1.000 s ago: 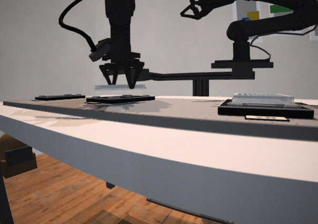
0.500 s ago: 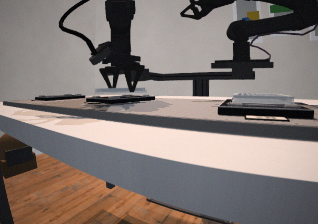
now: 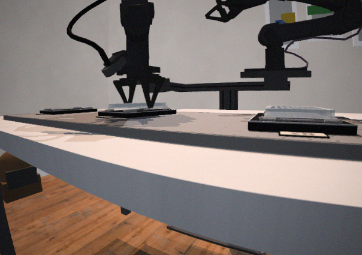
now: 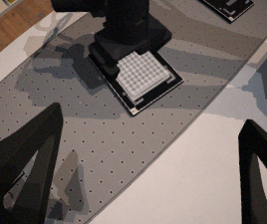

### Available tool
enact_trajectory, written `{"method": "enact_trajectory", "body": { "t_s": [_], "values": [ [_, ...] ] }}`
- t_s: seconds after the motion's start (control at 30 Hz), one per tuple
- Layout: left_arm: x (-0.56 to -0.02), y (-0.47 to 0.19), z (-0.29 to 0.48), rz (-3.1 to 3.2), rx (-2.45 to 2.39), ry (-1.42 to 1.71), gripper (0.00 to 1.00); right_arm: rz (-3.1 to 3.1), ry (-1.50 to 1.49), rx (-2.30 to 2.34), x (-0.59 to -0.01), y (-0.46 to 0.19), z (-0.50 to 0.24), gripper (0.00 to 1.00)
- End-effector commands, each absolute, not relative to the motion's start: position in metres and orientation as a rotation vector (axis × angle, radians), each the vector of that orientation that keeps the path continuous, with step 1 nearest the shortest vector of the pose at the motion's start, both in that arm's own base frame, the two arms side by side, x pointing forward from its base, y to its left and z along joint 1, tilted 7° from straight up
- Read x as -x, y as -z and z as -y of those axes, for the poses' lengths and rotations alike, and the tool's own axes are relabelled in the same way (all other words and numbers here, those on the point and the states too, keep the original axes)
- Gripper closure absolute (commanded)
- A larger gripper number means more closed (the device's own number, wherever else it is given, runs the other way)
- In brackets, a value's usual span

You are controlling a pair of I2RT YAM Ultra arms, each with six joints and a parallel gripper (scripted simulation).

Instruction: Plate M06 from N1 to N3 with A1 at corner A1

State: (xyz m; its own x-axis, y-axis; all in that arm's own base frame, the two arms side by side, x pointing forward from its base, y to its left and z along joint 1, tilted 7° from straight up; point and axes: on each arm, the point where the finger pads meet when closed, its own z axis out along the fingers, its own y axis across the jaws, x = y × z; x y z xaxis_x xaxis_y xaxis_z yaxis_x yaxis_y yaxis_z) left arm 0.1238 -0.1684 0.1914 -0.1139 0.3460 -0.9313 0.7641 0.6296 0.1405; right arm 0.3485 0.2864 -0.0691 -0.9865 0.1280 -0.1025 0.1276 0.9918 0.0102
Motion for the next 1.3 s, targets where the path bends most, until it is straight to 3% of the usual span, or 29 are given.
{"method": "enact_trajectory", "body": {
  "t_s": [0.0,1.27],
  "values": [
    [-0.123,-0.205,0.164,-1.693,-0.883,0.480,0.00,-3.019,0.013,-0.194,-0.351,0.061,-0.291,0.18],
    [-0.123,-0.205,0.164,-1.693,-0.883,0.480,0.00,-3.025,0.003,-0.191,-0.348,0.055,-0.287,0.18]
  ]
}}
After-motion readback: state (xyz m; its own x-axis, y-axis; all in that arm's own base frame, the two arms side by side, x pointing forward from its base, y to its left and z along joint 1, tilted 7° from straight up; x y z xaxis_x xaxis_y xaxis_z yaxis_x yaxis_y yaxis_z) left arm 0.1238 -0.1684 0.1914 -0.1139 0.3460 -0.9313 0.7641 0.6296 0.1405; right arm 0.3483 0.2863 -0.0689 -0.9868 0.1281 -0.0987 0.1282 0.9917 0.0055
